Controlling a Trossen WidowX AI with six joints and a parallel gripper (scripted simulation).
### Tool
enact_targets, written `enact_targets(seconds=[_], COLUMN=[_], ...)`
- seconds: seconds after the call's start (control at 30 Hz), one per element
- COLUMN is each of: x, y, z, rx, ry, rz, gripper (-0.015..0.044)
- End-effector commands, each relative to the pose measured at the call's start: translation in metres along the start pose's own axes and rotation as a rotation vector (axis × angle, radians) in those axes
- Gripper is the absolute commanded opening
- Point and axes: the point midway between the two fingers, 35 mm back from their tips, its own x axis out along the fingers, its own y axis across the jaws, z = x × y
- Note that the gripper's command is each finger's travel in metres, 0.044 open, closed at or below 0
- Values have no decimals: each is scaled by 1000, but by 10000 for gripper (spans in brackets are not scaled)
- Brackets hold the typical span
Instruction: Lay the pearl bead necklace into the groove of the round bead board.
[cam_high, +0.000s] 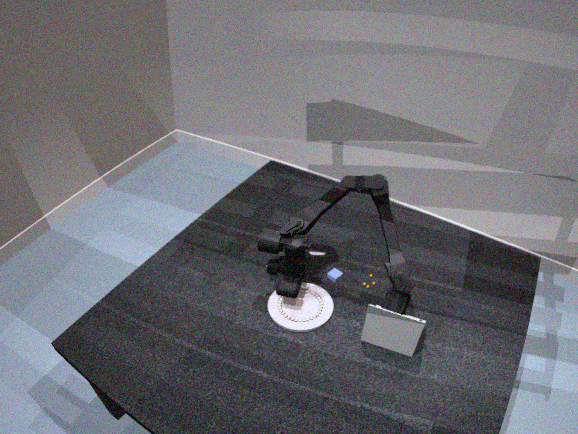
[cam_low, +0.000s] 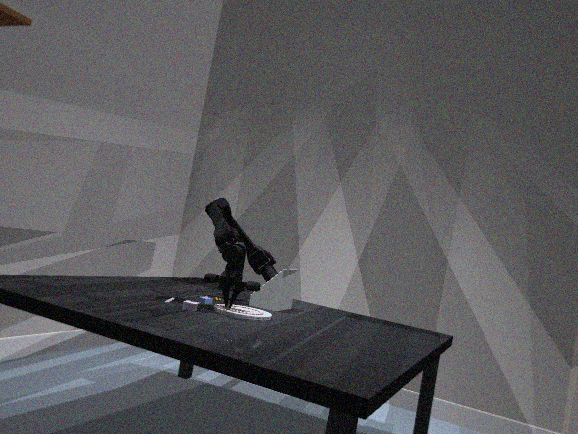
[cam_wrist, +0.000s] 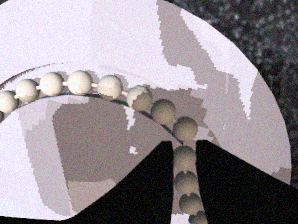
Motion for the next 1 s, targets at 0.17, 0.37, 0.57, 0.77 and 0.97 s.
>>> enact_targets(seconds=[0.17, 0.37, 0.57, 0.77, 0.97], x=[0, -6, -6, -5, 2], y=[0, 0, -9, -9, -9], z=[0, -2, -1, -1, -1], rx=[0, -6, -6, -6, -6], ry=[0, 5, 6, 6, 6], rz=[0, -5, -5, -5, -6], gripper=[0, 0, 0, 0, 0])
